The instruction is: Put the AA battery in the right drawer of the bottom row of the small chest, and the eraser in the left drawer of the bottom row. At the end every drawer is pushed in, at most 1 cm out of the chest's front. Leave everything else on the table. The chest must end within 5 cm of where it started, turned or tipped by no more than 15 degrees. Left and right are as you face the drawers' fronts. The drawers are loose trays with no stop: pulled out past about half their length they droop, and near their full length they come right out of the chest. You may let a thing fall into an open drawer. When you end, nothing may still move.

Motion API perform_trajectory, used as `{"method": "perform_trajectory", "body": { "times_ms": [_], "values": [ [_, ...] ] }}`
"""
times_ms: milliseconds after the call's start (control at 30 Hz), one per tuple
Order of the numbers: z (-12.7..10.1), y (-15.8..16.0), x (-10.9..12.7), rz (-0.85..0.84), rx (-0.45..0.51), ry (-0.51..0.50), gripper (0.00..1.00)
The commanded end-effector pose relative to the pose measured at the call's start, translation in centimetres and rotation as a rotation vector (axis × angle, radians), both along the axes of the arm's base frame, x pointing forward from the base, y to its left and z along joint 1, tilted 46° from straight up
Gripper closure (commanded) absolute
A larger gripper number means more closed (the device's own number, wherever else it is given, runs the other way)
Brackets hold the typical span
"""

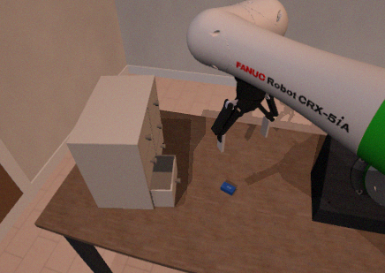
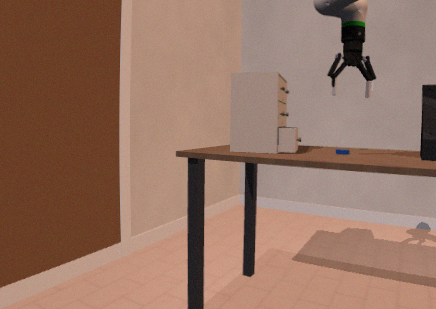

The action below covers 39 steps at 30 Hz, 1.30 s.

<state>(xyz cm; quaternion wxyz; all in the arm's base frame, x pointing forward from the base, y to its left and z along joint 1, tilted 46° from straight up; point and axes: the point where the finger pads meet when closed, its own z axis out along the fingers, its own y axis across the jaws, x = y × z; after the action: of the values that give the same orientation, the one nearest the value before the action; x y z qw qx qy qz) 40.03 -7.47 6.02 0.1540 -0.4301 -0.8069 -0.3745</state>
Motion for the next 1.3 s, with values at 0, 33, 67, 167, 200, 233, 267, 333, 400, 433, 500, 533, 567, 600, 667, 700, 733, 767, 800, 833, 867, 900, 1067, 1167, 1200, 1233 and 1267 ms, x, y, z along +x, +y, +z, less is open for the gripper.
{"method": "perform_trajectory", "body": {
  "times_ms": [0,33,67,167,200,233,267,333,400,433,500,533,567,600,667,700,733,767,800,833,867,900,1067,1167,1200,1233,1267],
  "values": [
    [0.8,-0.5,-1.8,-0.188,0.012,0.206,0.0],
    [0.9,-0.5,-2.1,-0.221,0.017,0.241,0.0],
    [0.9,-0.5,-2.1,-0.221,0.017,0.241,0.0],
    [1.2,-0.6,-2.6,-0.344,0.033,0.371,0.0],
    [1.3,-0.7,-2.9,-0.373,0.038,0.402,0.0],
    [1.4,-0.7,-3.1,-0.404,0.042,0.435,0.0],
    [1.4,-0.8,-3.4,-0.437,0.047,0.469,0.0],
    [1.6,-0.8,-3.8,-0.502,0.056,0.538,0.0],
    [1.7,-0.9,-4.1,-0.567,0.065,0.607,0.0],
    [1.8,-0.9,-4.2,-0.599,0.069,0.641,0.0],
    [1.9,-0.9,-4.4,-0.664,0.078,0.711,0.0],
    [1.9,-0.9,-4.5,-0.696,0.083,0.745,0.0],
    [1.9,-1.0,-4.6,-0.728,0.087,0.78,0.0],
    [1.9,-1.0,-4.6,-0.76,0.091,0.814,0.0],
    [1.9,-1.0,-4.6,-0.76,0.091,0.814,0.0],
    [1.9,-1.0,-4.6,-0.853,0.102,0.915,0.0],
    [1.9,-1.0,-4.7,-0.88,0.105,0.944,0.0],
    [1.9,-1.0,-4.7,-0.908,0.108,0.974,0.0],
    [1.9,-1.0,-4.7,-0.938,0.111,1.008,0.0],
    [1.9,-1.0,-4.7,-0.97,0.114,1.042,0.0],
    [1.9,-1.0,-4.7,-1.001,0.116,1.076,0.0],
    [1.9,-1.0,-4.7,-1.032,0.119,1.11,0.0],
    [1.8,-0.8,-4.5,-1.192,0.138,1.279,0.0],
    [1.7,-0.5,-4.1,-1.294,0.168,1.372,0.0],
    [1.7,-0.5,-4.1,-1.294,0.168,1.372,0.0],
    [1.7,-0.5,-4.1,-1.294,0.168,1.372,0.0],
    [1.6,-0.4,-3.9,-1.387,0.195,1.452,0.0]
  ]
}}
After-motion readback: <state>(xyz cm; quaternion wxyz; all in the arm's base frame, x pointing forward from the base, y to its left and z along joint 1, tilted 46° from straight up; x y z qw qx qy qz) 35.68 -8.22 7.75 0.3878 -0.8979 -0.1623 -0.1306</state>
